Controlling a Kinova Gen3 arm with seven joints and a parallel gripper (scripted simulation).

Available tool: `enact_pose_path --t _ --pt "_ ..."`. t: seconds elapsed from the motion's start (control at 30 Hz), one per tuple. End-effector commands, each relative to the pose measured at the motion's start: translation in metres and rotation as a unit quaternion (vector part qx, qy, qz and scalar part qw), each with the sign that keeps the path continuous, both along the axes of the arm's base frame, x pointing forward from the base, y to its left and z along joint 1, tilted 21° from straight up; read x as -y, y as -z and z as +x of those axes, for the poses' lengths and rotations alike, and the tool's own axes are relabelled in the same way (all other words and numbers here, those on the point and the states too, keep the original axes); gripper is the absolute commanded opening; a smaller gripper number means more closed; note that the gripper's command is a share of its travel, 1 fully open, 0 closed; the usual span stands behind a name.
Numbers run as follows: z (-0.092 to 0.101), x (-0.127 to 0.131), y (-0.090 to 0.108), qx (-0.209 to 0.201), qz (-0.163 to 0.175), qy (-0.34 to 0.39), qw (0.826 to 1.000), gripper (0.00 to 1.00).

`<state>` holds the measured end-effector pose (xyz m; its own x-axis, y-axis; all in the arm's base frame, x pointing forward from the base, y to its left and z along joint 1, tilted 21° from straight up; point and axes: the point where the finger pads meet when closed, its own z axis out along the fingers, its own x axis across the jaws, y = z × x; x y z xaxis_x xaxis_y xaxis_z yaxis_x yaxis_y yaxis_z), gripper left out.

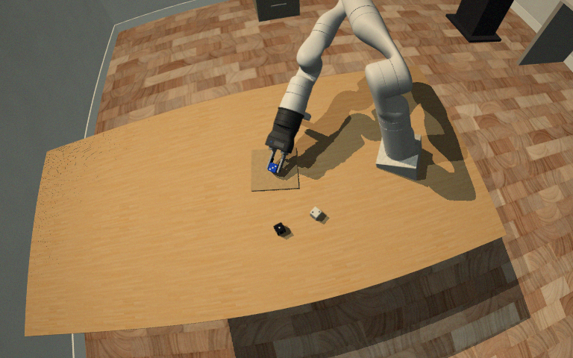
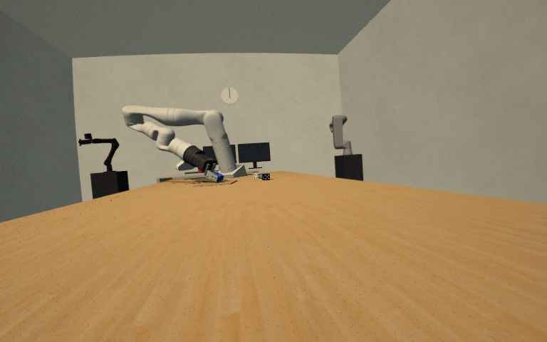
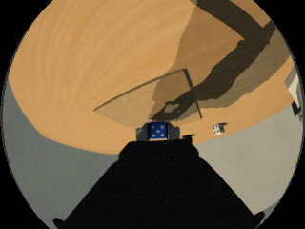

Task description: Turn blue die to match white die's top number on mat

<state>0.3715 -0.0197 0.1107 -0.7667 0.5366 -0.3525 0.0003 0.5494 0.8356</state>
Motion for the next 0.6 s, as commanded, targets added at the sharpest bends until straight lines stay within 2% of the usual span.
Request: enact_pose_path --t 0.0,0.2,0.23,0.3,0.33,0.4,0.43,0.5,0.53,0.57 --pt "0.0024 0.0015 0.0003 0.005 -0.004 0.000 1.000 0.49" --pt "0.0024 0.0015 0.0003 0.005 -0.004 0.000 1.000 0.49" --pt "0.0024 0.0015 0.0003 0.005 -0.004 0.000 1.000 0.55" --pt "0.0024 0.0015 0.0003 0.005 -0.004 0.000 1.000 0.55" --pt "0.0024 0.0015 0.0003 0.005 -0.004 0.000 1.000 0.61" --pt "0.0024 0.0015 0.0003 0.005 -0.004 0.000 1.000 0.61" --pt "0.0024 0.0015 0.0003 0.005 -0.004 0.000 1.000 0.67" --pt "0.0024 0.0015 0.0003 0.005 -0.004 0.000 1.000 0.67" --pt "0.0024 0.0015 0.0003 0.005 -0.004 0.000 1.000 0.73" --pt "0.0024 0.0015 0.0003 0.005 -0.004 0.000 1.000 0.73"
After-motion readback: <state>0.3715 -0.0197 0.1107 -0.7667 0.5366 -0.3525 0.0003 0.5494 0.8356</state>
